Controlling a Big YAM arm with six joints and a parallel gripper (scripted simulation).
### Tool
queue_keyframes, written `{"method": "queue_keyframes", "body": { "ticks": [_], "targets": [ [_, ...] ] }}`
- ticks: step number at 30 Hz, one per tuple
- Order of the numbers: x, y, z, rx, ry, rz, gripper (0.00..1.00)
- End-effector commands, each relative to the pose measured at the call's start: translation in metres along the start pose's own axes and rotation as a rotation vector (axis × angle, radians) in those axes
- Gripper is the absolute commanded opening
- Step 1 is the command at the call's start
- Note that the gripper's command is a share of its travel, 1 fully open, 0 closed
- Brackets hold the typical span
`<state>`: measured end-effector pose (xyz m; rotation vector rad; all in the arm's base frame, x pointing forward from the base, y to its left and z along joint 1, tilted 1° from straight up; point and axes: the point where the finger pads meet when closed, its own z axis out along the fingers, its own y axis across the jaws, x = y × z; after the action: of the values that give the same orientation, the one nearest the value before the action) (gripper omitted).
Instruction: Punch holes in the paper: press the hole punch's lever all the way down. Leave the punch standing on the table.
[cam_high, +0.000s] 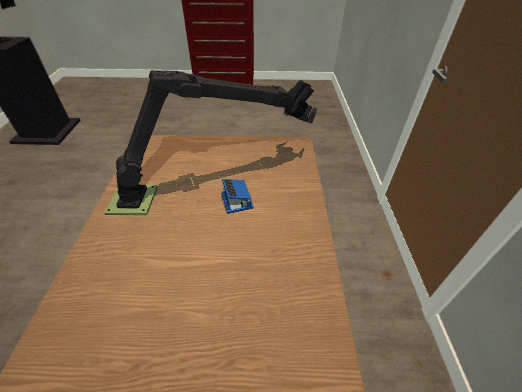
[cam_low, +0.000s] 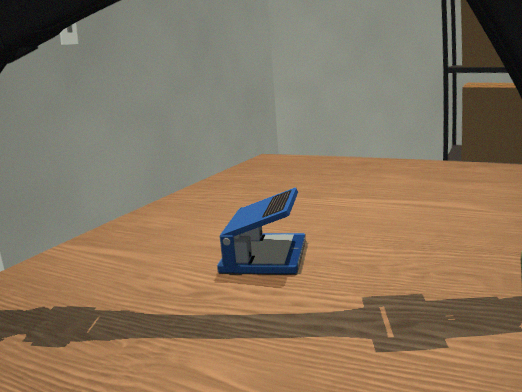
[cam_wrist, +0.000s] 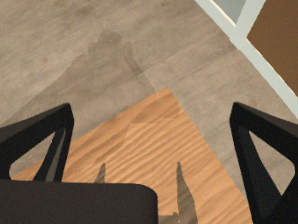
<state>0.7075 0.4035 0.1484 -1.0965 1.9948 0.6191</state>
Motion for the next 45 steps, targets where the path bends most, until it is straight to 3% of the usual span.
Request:
{"method": "queue_keyframes", "body": {
  "ticks": [1, 17, 18, 20, 24, 28, 32, 34, 35, 36, 45],
  "targets": [
    [-0.01, 0.0, -0.005, 0.005, -0.014, -0.008, 1.0],
    [-0.01, 0.0, -0.005, 0.005, -0.014, -0.008, 1.0],
    [-0.024, -0.004, -0.011, 0.015, -0.035, -0.02, 1.0],
    [-0.018, -0.007, -0.02, 0.025, -0.018, -0.005, 1.0],
    [0.018, -0.025, -0.068, 0.091, 0.086, 0.087, 1.0],
    [0.038, -0.032, -0.094, 0.124, 0.142, 0.136, 1.0],
    [0.074, -0.038, -0.138, 0.178, 0.237, 0.213, 1.0],
    [0.074, -0.038, -0.138, 0.178, 0.237, 0.213, 1.0],
    [0.098, -0.039, -0.169, 0.212, 0.301, 0.264, 1.0],
    [0.113, -0.039, -0.187, 0.231, 0.339, 0.293, 1.0],
    [0.224, -0.002, -0.319, 0.347, 0.633, 0.504, 1.0]
  ]
}}
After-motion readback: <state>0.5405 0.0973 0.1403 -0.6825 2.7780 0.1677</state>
